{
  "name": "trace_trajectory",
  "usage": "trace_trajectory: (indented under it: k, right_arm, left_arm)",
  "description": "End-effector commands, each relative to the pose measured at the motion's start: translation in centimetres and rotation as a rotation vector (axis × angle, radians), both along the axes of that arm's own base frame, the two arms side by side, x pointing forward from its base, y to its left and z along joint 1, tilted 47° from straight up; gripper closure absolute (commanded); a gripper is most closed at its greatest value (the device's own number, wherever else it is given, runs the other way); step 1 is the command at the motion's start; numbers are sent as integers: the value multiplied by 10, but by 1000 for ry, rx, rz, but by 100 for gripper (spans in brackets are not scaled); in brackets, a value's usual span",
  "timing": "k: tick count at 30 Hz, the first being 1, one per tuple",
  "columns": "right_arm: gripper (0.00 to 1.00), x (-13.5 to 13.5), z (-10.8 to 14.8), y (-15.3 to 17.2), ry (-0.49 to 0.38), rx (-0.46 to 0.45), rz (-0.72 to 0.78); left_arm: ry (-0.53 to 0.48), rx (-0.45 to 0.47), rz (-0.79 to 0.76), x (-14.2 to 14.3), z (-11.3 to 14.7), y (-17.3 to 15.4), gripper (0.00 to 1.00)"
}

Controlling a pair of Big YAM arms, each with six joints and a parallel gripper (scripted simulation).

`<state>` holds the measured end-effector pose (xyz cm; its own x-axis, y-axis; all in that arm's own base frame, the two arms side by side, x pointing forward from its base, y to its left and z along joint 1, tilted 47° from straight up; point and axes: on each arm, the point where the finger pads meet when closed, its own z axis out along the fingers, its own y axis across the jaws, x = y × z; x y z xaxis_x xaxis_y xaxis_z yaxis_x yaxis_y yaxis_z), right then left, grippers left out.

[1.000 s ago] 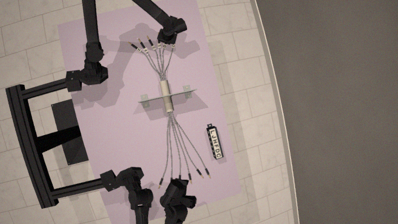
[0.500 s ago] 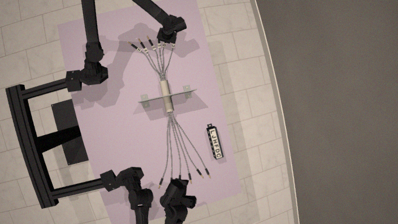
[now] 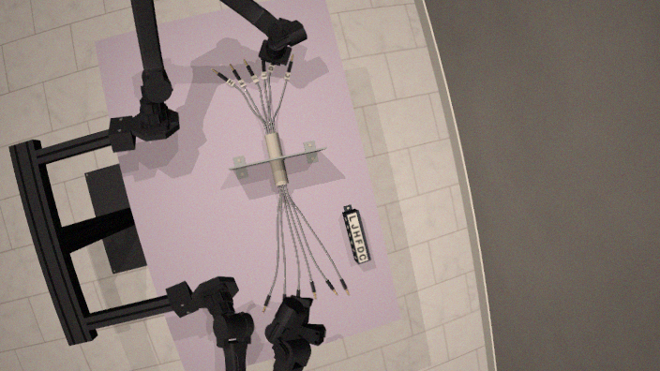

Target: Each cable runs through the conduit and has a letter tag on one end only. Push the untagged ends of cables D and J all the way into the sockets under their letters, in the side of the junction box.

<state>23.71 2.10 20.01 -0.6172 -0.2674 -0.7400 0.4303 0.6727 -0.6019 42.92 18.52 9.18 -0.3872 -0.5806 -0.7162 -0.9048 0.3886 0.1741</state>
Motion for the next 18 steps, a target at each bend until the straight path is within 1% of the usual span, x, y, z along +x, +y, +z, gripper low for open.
trace_trajectory:
  k: [1, 12, 14, 15, 16, 18]
  right_arm:
    - [0, 5, 7, 5, -13, 13, 4]
    - [0, 5, 7, 5, -13, 13, 4]
    - [0, 5, 7, 5, -13, 13, 4]
    - [0, 5, 7, 5, -13, 13, 4]
    - [0, 5, 7, 5, -13, 13, 4]
    - [0, 5, 7, 5, -13, 13, 4]
  left_arm:
    - [-20, 14, -2, 7, 23, 12, 94]
    - [-16, 11, -6, 3, 41, 29, 94]
    - [-16, 11, -6, 3, 41, 29, 94]
    - [5, 4, -21, 5, 34, 25, 94]
    - [6, 3, -10, 2, 36, 32, 94]
    - [-14, 13, -5, 2, 46, 35, 94]
